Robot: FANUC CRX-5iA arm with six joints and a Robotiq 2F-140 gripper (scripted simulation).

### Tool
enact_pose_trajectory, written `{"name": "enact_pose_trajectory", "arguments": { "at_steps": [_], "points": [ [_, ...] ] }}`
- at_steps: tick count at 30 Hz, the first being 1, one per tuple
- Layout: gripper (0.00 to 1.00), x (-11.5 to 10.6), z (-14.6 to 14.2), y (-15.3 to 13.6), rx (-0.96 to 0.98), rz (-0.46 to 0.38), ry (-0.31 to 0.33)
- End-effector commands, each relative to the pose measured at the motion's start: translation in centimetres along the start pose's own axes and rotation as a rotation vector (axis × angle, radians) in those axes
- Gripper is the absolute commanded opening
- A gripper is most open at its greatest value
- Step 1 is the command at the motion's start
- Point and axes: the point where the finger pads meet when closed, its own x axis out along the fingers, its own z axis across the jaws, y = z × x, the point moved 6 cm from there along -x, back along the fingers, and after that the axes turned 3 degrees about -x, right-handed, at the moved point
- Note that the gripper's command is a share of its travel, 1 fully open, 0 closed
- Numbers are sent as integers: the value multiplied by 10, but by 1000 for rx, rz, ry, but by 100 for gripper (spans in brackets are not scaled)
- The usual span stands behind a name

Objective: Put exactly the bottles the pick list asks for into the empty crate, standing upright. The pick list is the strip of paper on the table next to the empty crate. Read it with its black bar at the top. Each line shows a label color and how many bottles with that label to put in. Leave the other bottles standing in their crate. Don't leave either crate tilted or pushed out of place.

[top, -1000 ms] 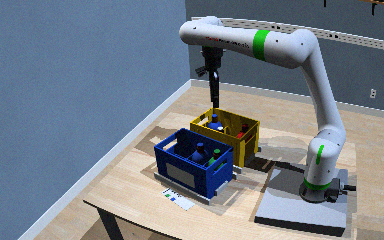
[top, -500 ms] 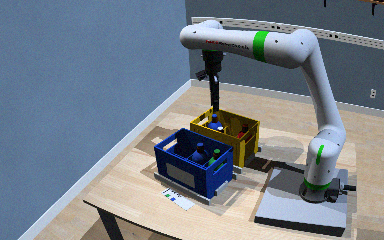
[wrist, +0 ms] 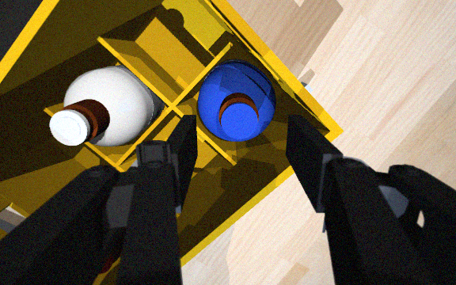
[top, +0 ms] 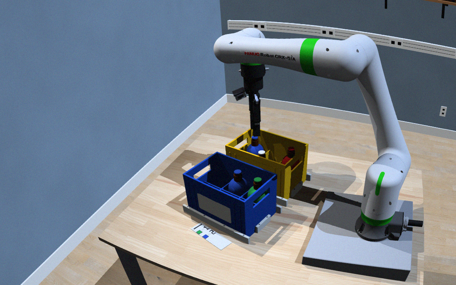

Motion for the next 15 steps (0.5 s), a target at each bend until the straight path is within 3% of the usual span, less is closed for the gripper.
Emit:
{"name": "enact_pose_trajectory", "arguments": {
  "at_steps": [1,15],
  "points": [
    [44,1,0,0,0,1,-2],
    [44,18,0,0,0,1,-2]
  ]
}}
